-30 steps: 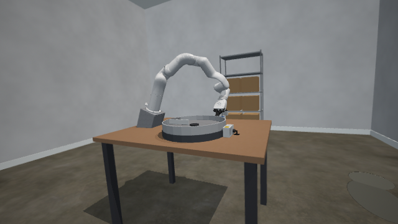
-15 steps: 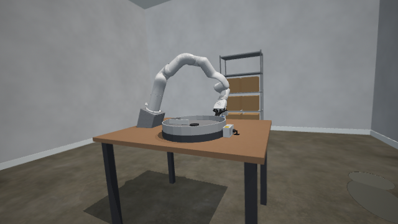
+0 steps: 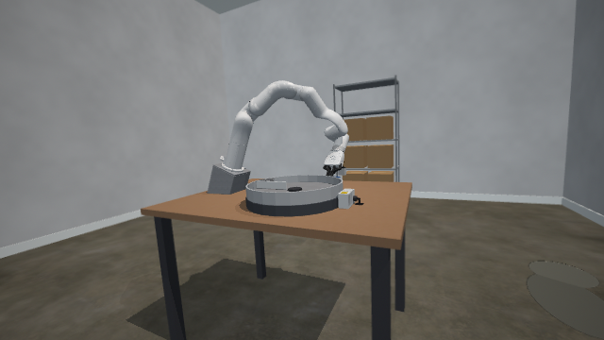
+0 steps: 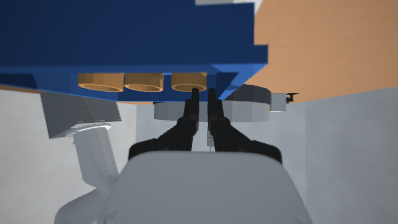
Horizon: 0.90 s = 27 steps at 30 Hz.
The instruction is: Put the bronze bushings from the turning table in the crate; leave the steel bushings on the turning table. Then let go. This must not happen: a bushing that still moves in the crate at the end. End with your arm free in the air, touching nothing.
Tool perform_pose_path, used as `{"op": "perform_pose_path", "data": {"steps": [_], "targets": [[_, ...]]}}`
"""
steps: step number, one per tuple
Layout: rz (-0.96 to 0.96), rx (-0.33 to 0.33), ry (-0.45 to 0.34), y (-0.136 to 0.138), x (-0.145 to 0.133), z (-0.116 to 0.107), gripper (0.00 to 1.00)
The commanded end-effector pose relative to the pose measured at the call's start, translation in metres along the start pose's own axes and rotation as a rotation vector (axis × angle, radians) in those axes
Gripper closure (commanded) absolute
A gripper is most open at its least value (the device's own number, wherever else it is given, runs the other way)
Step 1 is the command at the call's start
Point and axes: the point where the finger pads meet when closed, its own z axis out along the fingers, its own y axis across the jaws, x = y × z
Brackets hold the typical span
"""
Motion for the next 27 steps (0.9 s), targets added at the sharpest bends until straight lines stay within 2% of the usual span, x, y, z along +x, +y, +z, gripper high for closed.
{"op": "perform_pose_path", "data": {"steps": [1, 15, 27], "targets": [[0.002, -0.002, 0.003, 0.001, 0.0, -0.002, 0.89], [0.002, -0.002, 0.003, 0.001, -0.002, -0.004, 0.89], [0.002, -0.002, 0.003, 0.001, -0.025, -0.031, 0.89]]}}
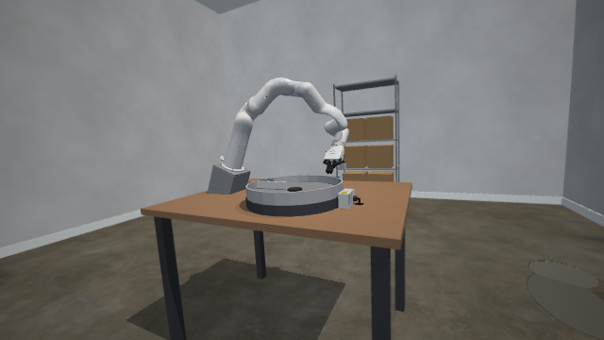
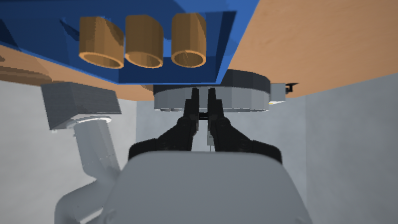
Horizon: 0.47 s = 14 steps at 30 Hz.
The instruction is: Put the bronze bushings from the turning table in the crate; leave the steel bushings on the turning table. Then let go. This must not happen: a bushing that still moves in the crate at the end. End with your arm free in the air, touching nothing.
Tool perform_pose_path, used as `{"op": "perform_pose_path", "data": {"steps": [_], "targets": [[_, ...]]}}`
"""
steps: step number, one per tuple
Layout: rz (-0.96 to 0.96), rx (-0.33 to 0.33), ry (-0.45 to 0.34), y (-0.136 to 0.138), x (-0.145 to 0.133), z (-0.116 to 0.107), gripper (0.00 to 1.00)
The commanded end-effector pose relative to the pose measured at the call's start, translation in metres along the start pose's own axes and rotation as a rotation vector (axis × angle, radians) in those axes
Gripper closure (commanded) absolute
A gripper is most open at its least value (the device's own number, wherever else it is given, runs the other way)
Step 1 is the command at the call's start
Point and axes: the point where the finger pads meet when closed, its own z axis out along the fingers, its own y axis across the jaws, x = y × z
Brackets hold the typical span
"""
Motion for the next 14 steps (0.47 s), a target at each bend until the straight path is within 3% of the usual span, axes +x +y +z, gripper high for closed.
{"op": "perform_pose_path", "data": {"steps": [1, 8, 14], "targets": [[0.0, 0.0, 0.0, 0.0, -0.008, -0.01, 0.89], [0.0, 0.0, 0.0, 0.0, -0.026, -0.031, 0.89], [0.0, 0.0, 0.0, 0.0, -0.028, -0.033, 0.89]]}}
